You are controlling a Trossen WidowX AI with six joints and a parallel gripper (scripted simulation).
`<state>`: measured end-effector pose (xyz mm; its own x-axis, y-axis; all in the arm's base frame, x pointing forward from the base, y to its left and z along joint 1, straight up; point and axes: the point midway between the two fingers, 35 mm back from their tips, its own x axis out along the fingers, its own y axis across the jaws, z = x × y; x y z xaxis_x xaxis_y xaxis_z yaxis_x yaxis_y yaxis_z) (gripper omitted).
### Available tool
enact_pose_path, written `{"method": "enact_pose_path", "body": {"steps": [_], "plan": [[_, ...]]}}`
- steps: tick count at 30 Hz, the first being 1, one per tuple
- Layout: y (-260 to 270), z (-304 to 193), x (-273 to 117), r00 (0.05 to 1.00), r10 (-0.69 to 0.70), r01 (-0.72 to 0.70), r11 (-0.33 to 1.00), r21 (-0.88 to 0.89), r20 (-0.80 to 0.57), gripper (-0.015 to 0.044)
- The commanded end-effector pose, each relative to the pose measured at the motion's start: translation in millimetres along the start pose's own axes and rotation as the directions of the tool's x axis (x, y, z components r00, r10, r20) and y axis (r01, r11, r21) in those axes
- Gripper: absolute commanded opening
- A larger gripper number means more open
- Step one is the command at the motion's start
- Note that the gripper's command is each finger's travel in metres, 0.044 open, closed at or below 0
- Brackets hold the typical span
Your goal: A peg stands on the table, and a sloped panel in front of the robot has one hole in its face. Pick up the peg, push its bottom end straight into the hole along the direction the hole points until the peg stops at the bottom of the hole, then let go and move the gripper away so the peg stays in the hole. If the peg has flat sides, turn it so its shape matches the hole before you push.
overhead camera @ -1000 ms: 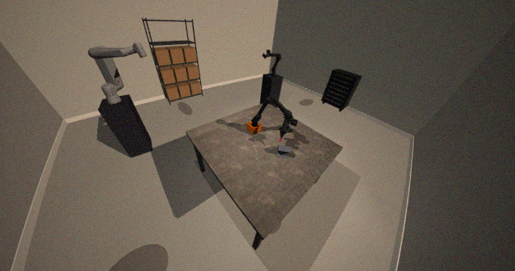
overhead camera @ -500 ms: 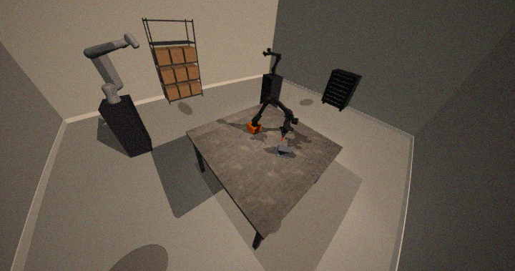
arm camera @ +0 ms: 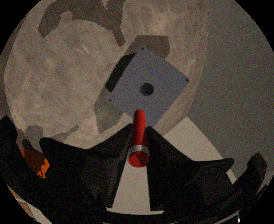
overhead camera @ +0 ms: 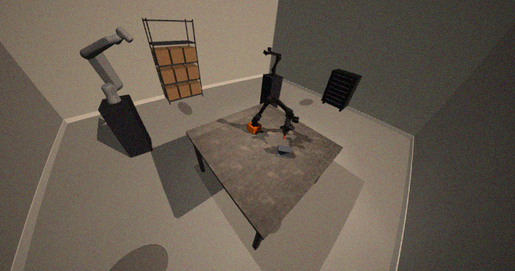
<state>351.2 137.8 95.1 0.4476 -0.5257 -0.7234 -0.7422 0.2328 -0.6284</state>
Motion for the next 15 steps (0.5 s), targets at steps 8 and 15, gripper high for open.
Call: {"method": "enact_pose_path", "body": {"steps": [8,15], "plan": [[2.4,10.3,-10.8,0.999,-0.053,0.053,0.997,-0.06,0.013,0.0],[1.5,13.3,-2.4,0.998,-0.062,0.063,0.995,-0.071,0.017,0.0]]}}
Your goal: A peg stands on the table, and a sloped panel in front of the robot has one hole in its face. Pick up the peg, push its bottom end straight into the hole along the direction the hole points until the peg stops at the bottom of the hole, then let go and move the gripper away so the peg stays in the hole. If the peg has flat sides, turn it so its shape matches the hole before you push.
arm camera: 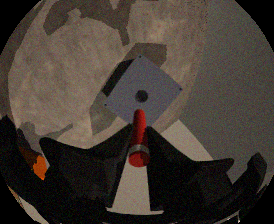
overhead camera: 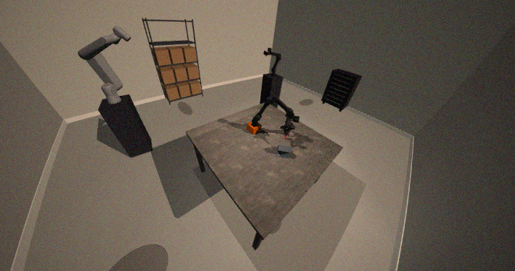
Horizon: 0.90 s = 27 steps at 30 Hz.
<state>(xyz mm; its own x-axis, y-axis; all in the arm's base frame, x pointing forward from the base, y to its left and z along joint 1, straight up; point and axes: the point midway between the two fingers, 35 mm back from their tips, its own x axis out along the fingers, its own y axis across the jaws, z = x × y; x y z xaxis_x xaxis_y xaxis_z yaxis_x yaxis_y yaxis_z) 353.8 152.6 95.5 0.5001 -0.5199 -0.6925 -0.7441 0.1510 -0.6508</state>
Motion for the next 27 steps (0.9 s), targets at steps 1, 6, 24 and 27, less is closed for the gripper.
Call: {"method": "enact_pose_path", "body": {"steps": [1,6,24,27], "plan": [[0,1,6,1.0,-0.006,0.006,1.0,-0.012,-0.005,0.0],[0,3,14,1.0,-0.016,0.016,1.0,-0.022,-0.002,0.0],[0,7,37,0.999,-0.045,0.045,0.998,-0.044,0.001,0.0],[0,8,40,0.999,-0.049,0.049,0.998,-0.039,0.0,0.0]]}}
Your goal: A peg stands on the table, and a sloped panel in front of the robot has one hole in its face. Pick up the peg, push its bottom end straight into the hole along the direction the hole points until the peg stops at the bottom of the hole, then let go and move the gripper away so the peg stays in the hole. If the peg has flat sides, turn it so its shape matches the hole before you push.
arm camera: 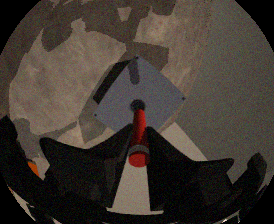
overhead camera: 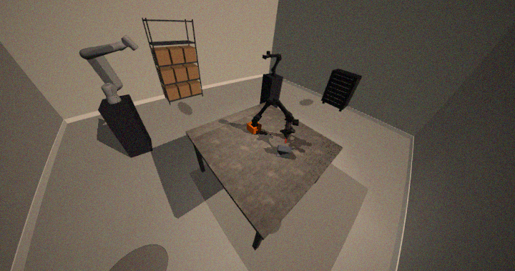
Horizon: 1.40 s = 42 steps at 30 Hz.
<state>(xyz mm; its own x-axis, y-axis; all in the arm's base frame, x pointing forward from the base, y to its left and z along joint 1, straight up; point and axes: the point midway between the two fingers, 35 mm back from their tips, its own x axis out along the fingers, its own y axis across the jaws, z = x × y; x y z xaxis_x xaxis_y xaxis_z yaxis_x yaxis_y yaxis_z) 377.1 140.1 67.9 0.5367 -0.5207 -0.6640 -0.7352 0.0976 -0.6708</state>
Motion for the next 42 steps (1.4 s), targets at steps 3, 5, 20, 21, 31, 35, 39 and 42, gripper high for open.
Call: {"method": "enact_pose_path", "body": {"steps": [3,5,20,21,31,35,39,42], "plan": [[2,-1,4,1.0,-0.003,0.003,1.0,-0.003,-0.006,0.0],[2,-1,6,1.0,-0.004,0.003,1.0,-0.002,-0.006,0.0],[2,-1,27,1.0,-0.005,0.005,1.0,0.001,-0.007,0.0],[2,-1,27,1.0,-0.005,0.005,1.0,0.001,-0.007,0.0],[-1,0,23,1.0,-0.01,0.01,1.0,0.008,-0.005,0.0],[-1,0,23,1.0,-0.01,0.01,1.0,0.008,-0.005,0.0],[0,0,24,1.0,-0.01,0.01,1.0,0.008,-0.005,0.0],[0,-1,25,1.0,-0.01,0.01,1.0,0.008,-0.005,0.0]]}}
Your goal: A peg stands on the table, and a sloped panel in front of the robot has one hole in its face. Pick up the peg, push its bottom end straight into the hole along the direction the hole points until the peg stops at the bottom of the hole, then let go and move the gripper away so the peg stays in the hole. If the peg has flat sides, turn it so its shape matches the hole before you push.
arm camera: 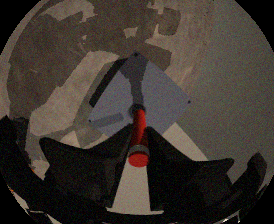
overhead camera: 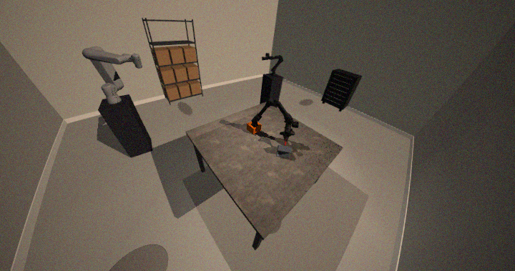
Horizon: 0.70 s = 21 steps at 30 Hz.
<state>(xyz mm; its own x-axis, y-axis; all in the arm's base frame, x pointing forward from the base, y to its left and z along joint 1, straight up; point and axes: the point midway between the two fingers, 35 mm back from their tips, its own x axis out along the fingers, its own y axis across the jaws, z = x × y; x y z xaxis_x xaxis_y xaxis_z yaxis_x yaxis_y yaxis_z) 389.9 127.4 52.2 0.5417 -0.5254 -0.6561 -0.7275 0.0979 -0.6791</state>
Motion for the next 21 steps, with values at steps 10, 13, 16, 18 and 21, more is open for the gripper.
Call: {"method": "enact_pose_path", "body": {"steps": [10,13,16,18,21], "plan": [[2,-1,4,1.0,0.0,0.0,1.0,0.002,0.0,0.0],[3,-1,6,1.0,0.0,0.0,1.0,0.002,0.0,0.0],[3,-1,8,1.0,0.0,0.0,1.0,0.002,0.0,0.0],[3,-1,9,1.0,0.0,0.0,1.0,0.002,0.0,0.0],[3,-1,11,1.0,-0.001,0.001,1.0,0.002,0.0,0.0]]}}
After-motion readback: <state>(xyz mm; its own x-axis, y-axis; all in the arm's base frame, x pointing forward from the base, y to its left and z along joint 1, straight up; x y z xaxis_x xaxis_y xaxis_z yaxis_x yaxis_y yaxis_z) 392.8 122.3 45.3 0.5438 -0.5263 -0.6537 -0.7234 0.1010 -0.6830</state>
